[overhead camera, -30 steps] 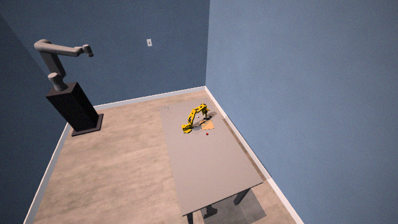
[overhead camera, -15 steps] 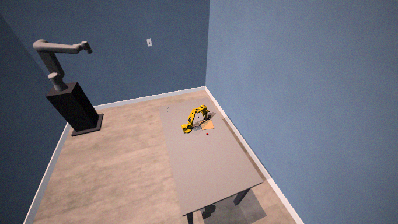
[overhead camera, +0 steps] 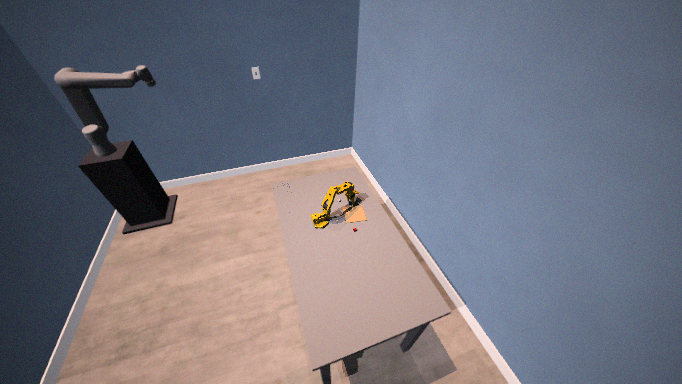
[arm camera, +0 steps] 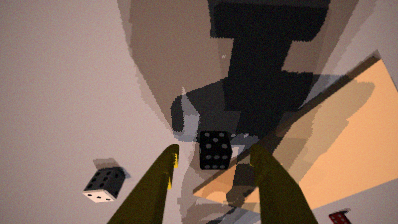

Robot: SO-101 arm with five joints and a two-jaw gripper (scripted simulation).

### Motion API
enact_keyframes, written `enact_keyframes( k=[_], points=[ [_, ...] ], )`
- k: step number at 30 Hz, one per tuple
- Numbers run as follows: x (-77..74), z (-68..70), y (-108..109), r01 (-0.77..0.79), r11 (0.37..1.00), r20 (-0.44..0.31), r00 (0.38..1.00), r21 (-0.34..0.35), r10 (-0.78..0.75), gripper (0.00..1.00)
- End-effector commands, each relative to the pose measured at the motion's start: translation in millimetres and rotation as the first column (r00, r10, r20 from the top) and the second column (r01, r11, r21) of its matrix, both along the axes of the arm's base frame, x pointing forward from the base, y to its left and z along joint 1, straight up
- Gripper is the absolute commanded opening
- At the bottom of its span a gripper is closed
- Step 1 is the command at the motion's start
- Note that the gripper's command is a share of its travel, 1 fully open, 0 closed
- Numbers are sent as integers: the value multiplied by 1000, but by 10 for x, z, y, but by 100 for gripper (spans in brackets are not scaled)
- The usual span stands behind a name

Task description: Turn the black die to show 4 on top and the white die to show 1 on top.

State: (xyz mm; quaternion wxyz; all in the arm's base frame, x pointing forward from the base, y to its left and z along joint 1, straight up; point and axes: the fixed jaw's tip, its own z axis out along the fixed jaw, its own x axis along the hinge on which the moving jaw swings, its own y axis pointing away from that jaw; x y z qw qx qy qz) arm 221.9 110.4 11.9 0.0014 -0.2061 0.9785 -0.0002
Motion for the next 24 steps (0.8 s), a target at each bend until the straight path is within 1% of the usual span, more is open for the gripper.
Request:
enact_keyframes(
  k=[1,13,24],
  points=[
    [53,53,0,1,1000,36,999,18,-2,25],
    [55,52,-3,1,1000,36,999,17,-2,25],
    [64,52,-25,2,1000,36,999,17,-2,21]
  ],
)
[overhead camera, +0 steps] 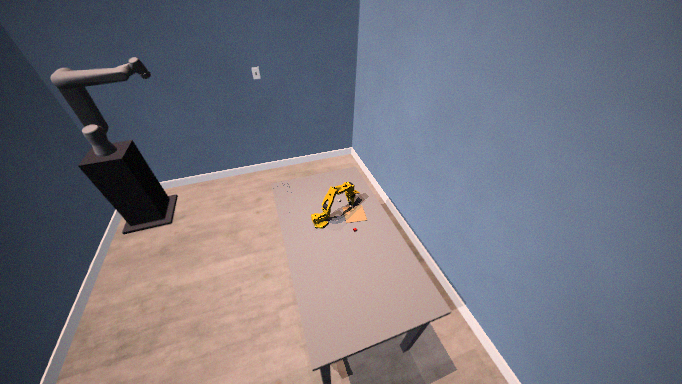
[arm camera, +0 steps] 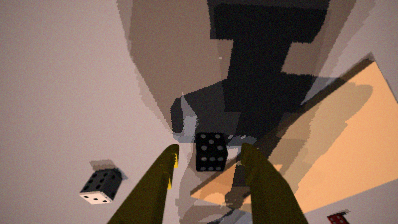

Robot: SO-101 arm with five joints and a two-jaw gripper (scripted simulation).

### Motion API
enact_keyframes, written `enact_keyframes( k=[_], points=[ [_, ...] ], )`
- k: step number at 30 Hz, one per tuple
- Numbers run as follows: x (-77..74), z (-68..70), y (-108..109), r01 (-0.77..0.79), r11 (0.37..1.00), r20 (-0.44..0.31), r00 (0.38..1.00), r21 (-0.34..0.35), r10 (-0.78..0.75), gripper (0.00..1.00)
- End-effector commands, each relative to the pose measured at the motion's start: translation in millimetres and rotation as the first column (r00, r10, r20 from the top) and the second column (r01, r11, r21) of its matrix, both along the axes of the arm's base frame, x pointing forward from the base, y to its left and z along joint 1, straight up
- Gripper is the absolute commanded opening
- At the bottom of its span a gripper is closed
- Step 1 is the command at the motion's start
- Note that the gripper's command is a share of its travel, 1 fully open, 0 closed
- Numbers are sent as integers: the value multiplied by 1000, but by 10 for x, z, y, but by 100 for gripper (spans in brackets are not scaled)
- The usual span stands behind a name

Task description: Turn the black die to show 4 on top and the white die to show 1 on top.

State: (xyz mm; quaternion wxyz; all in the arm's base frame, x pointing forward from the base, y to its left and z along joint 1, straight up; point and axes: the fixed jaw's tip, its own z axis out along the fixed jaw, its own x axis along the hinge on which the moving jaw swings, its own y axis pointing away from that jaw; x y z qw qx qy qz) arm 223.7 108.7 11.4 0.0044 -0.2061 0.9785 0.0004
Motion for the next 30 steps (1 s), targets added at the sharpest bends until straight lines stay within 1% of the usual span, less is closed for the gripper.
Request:
enact_keyframes(
  k=[1,14,30],
  points=[
    [49,56,-12,1,1000,31,1000,15,-2,20],
    [71,56,-65,1,1000,31,1000,14,-2,10],
    [80,56,-87,1,1000,32,1000,13,-2,7]
  ],
)
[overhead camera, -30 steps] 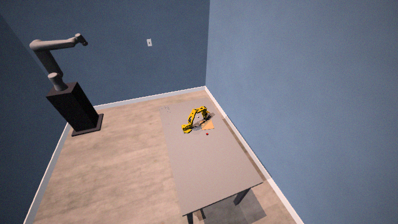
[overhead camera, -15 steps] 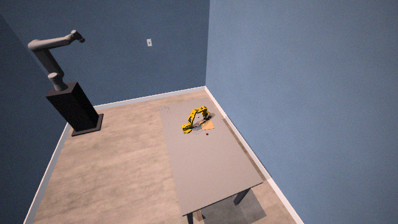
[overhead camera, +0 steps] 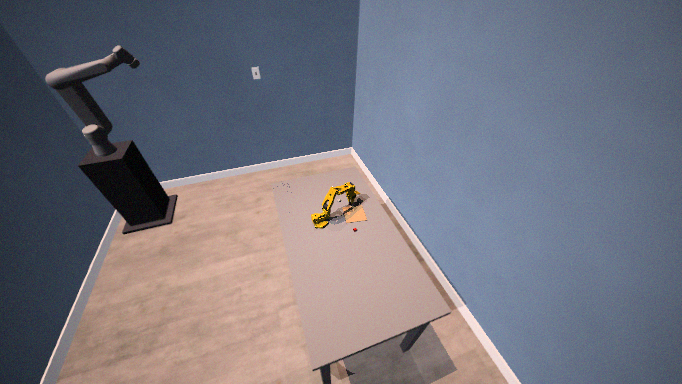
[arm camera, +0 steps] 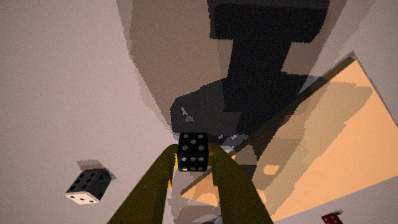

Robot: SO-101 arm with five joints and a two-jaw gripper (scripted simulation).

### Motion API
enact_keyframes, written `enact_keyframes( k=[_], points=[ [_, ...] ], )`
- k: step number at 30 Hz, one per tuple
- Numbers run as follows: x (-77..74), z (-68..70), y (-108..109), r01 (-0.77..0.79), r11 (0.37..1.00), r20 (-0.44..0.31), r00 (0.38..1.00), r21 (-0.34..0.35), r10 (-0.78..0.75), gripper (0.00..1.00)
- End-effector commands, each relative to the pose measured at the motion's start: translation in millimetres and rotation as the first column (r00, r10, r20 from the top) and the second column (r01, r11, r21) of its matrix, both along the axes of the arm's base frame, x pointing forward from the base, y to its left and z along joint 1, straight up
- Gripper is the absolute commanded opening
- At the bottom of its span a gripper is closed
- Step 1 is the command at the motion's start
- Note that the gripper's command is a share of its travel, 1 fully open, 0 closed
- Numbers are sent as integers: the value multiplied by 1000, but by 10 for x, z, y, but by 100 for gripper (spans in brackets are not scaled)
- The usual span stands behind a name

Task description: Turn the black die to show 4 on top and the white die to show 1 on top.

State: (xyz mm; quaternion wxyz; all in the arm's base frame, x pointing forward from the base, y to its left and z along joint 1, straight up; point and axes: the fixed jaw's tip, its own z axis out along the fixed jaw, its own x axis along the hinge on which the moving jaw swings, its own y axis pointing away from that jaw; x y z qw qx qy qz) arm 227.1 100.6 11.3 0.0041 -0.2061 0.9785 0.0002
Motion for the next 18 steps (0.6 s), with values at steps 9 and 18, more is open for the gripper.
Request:
enact_keyframes(
  k=[9,18],
  points=[
    [46,57,-6,2,1000,32,999,14,-2,4],
    [46,57,-6,2,1000,32,999,14,-2,0]
  ],
)
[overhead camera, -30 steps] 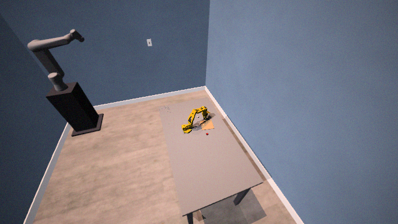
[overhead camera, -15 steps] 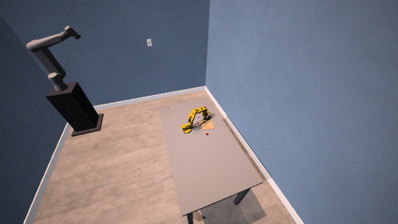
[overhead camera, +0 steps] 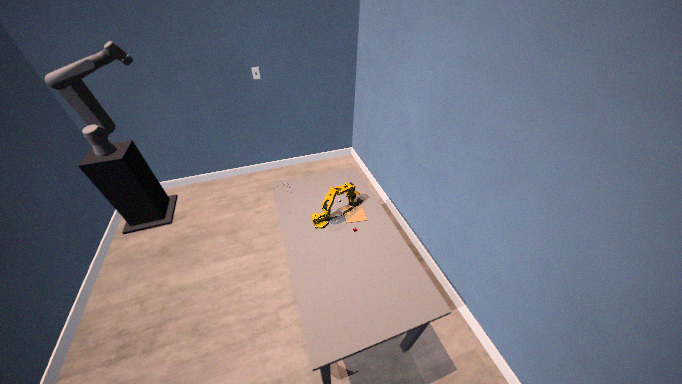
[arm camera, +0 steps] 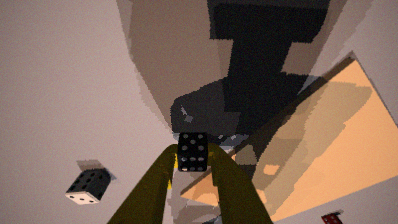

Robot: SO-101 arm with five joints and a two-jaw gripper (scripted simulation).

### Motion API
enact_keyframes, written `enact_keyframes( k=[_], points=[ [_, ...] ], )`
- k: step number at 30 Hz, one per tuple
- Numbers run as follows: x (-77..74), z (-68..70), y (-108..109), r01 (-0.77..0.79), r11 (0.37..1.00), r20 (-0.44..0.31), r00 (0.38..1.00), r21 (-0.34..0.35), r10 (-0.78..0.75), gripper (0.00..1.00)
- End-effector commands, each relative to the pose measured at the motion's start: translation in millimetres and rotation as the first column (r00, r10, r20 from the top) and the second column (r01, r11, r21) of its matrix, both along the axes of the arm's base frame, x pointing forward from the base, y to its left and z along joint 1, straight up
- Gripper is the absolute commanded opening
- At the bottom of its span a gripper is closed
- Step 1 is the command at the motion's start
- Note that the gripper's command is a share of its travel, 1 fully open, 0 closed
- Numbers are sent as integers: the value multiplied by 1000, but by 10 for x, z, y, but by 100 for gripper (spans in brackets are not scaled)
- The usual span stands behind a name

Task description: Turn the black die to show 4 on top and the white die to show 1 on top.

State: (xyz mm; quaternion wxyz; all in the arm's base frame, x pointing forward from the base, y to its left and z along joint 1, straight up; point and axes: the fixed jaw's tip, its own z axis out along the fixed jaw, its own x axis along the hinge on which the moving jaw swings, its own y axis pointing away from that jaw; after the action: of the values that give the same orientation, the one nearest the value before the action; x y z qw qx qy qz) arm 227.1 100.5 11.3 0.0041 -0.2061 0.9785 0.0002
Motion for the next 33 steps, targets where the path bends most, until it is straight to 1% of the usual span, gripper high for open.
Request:
enact_keyframes(
  k=[1,6,9,12,17,19,26,29,33],
  points=[
    [46,57,-5,1,1000,32,999,14,-2,0],
    [47,67,-5,2,1000,32,999,14,-2,0],
    [50,100,-3,2,1000,33,999,14,-2,0],
    [53,160,-2,1,1000,33,999,14,-2,0],
    [53,303,-2,1,1000,36,999,15,-2,0],
    [53,303,-2,1,1000,36,999,15,-2,0],
    [34,489,-10,1,1000,38,999,16,-2,0],
    [27,531,-12,1,1000,39,999,17,-2,0],
    [35,549,-9,1,1000,47,999,20,-2,0]
  ],
)
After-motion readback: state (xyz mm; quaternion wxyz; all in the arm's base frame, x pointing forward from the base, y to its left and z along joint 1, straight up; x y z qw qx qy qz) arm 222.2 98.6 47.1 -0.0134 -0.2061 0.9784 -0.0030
